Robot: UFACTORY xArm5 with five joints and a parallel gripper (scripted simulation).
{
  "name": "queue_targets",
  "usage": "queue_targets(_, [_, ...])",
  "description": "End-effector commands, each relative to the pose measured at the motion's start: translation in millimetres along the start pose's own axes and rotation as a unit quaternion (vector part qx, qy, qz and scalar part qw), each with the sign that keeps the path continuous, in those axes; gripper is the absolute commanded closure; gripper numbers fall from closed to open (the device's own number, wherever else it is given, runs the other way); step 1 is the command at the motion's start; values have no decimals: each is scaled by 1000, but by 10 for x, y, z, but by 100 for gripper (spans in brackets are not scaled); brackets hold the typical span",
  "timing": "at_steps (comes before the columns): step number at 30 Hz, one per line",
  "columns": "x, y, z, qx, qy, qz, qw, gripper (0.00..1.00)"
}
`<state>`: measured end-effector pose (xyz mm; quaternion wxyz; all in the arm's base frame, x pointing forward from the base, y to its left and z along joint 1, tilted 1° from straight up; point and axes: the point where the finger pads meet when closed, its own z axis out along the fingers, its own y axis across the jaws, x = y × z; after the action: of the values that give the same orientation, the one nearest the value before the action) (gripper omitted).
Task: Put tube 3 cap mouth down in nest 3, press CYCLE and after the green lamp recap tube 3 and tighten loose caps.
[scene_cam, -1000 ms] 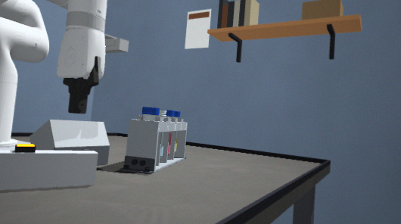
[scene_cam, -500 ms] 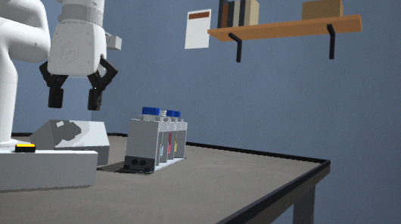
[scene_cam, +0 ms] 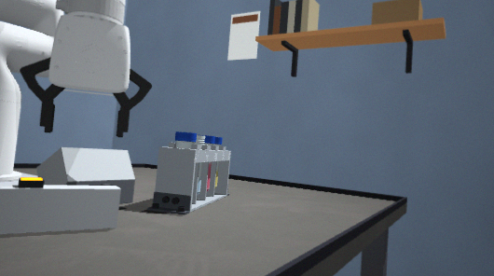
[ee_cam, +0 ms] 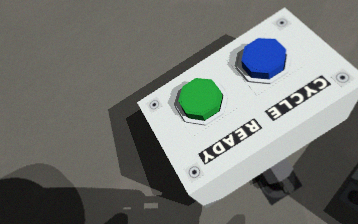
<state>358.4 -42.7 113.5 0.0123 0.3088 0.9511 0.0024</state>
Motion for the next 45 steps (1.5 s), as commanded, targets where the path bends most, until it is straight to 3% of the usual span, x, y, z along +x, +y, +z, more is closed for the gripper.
queue_targets(1, [-358, -28, 22, 7, 4, -83, 997, 0])
queue_targets(4, [-417, -36, 26, 7, 4, -83, 997, 0])
queue_targets(19, [-1450, -175, 90, 8, 3, -83, 997, 0])
queue_targets(21, [-1450, -175, 90, 8, 3, -83, 997, 0])
queue_targets(25, [-1767, -217, 109, 8, 3, -83, 997, 0])
queue_targets(45, [-1796, -221, 111, 8, 3, -83, 997, 0])
